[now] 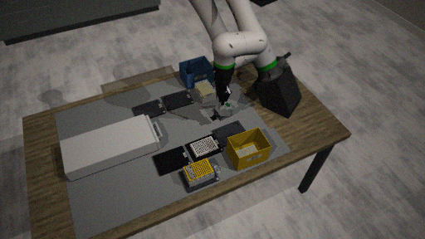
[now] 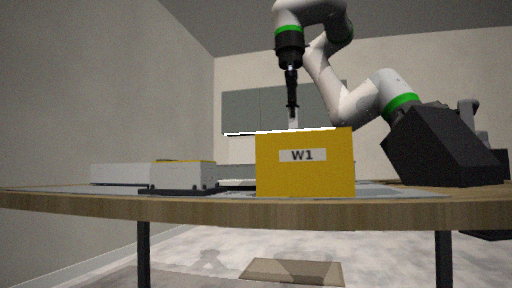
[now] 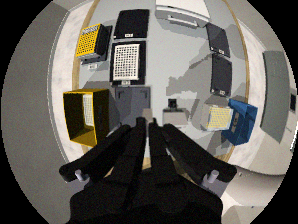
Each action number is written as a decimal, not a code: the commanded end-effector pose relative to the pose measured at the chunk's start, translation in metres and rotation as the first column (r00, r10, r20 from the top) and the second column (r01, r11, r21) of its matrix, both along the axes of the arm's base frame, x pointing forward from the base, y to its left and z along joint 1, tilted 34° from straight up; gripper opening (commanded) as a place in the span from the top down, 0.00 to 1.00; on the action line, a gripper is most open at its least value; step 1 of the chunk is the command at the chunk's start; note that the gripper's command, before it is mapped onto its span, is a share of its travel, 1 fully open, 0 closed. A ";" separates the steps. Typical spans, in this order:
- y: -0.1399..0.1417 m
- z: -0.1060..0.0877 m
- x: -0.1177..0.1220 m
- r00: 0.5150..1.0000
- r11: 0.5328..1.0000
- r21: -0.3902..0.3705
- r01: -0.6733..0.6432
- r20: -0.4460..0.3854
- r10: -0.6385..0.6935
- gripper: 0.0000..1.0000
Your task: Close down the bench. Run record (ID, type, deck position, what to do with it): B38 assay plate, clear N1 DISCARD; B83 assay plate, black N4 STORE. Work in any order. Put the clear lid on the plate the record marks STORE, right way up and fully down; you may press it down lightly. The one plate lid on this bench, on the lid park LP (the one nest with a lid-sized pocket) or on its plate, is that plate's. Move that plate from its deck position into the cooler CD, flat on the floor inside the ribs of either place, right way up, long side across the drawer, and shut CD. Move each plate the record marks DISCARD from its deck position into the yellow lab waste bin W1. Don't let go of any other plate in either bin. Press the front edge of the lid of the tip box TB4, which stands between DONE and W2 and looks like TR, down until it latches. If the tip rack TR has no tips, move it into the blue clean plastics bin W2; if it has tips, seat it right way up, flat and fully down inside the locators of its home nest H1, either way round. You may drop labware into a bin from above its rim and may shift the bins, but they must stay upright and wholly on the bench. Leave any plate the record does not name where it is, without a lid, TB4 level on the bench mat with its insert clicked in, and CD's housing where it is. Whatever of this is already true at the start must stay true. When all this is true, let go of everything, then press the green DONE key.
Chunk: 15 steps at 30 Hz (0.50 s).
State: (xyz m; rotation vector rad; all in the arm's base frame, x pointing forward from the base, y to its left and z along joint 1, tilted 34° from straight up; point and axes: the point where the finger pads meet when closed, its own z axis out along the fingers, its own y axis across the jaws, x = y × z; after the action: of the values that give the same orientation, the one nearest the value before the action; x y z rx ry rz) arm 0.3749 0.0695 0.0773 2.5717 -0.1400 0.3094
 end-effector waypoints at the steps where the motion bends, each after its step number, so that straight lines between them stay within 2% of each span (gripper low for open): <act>1: -0.002 0.002 -0.005 1.000 1.000 0.000 0.000 0.001 0.000 1.00; 15: -0.030 0.012 -0.053 1.000 1.000 0.000 0.000 0.001 0.000 1.00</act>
State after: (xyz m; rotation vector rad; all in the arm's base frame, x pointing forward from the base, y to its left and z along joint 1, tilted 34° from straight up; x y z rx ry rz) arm 0.3311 0.0440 0.0862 2.5717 -0.1399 0.3092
